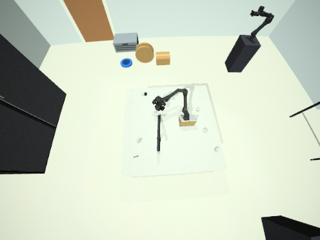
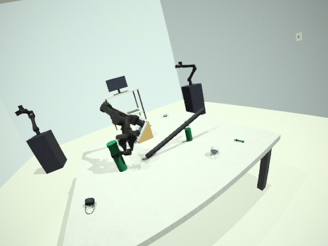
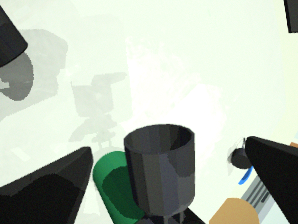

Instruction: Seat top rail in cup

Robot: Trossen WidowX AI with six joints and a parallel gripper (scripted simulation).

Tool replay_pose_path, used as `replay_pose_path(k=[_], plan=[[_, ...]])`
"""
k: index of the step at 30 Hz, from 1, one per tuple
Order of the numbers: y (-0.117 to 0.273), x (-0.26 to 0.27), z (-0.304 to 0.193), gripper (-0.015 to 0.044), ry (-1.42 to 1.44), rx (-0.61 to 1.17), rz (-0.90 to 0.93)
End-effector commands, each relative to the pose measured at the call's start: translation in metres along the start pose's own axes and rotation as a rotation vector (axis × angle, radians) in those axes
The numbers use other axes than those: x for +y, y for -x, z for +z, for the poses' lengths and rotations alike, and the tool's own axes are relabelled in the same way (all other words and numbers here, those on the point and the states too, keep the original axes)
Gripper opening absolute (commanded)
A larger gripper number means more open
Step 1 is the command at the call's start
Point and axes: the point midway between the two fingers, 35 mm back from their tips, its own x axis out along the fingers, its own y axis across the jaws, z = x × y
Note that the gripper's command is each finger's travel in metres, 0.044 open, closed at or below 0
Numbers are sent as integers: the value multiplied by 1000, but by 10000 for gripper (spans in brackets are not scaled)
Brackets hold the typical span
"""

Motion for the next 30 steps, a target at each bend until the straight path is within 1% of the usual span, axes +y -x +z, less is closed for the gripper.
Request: replay_pose_path(k=[1, 20, 30], plan=[[-7, 1, 0, 440, 4, -2, 2], [-37, 2, -2, 440, 5, 2, -4], [-38, 2, -2, 178, 5, 2, -4]])
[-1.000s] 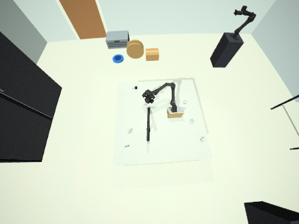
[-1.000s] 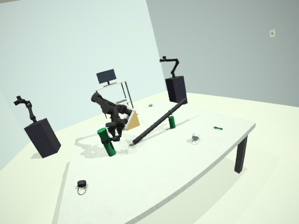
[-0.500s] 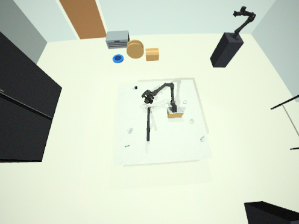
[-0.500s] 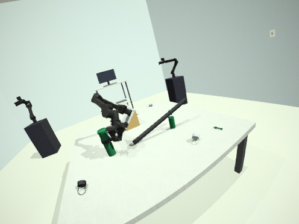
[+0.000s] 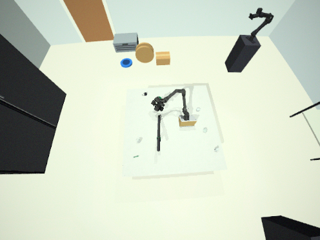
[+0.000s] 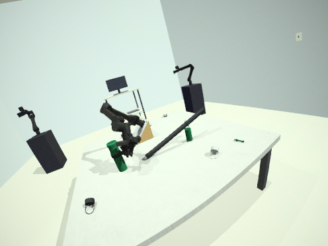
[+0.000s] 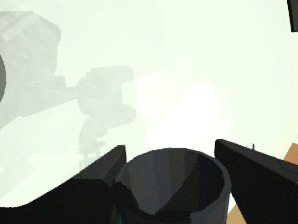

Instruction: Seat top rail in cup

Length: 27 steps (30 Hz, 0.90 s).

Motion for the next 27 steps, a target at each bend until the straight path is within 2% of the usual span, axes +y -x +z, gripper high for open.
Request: replay_pose_path(k=[1, 5, 10, 27], plan=[[0, 0, 1, 151, 3, -3, -1], [0, 0, 1, 125, 3, -3, -1], [2, 5, 0, 0, 54, -32, -1], [9, 17, -1, 0, 188, -109, 0]])
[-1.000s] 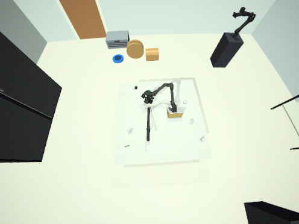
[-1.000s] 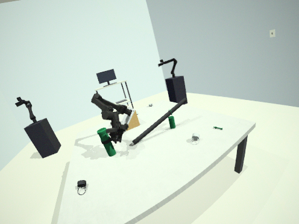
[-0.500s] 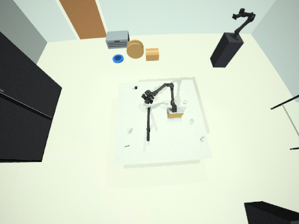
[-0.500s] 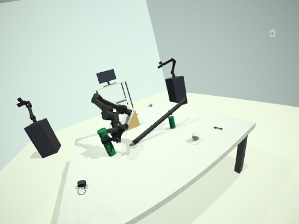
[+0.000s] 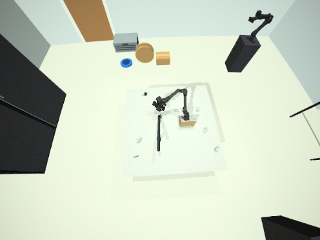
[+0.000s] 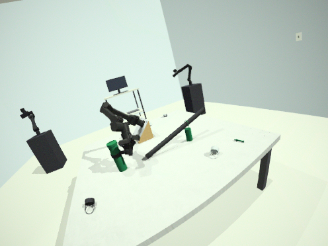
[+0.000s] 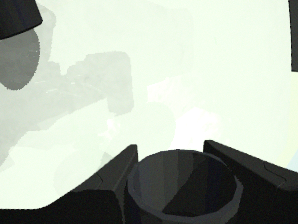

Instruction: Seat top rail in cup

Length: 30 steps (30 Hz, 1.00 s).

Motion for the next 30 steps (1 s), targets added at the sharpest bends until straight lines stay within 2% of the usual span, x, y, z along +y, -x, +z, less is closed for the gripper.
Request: replay_pose_path(k=[1, 30], plan=[[2, 3, 0, 0, 31, -17, -1], [15, 24, -4, 0, 271, -154, -1]])
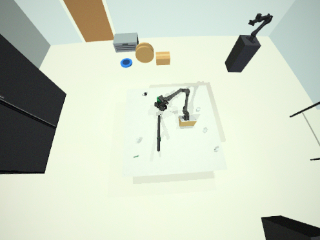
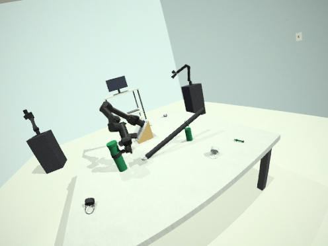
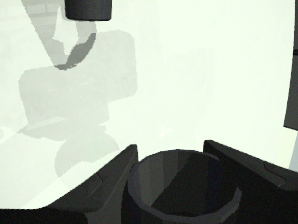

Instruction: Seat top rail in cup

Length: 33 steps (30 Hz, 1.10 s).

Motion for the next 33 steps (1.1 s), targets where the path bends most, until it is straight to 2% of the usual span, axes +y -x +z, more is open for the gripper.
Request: replay_pose_path(k=[1, 25, 33], plan=[[2, 2, 0, 0, 22, -11, -2], [0, 0, 0, 0, -2, 4, 1], [0, 0, 0, 210, -2, 4, 1]])
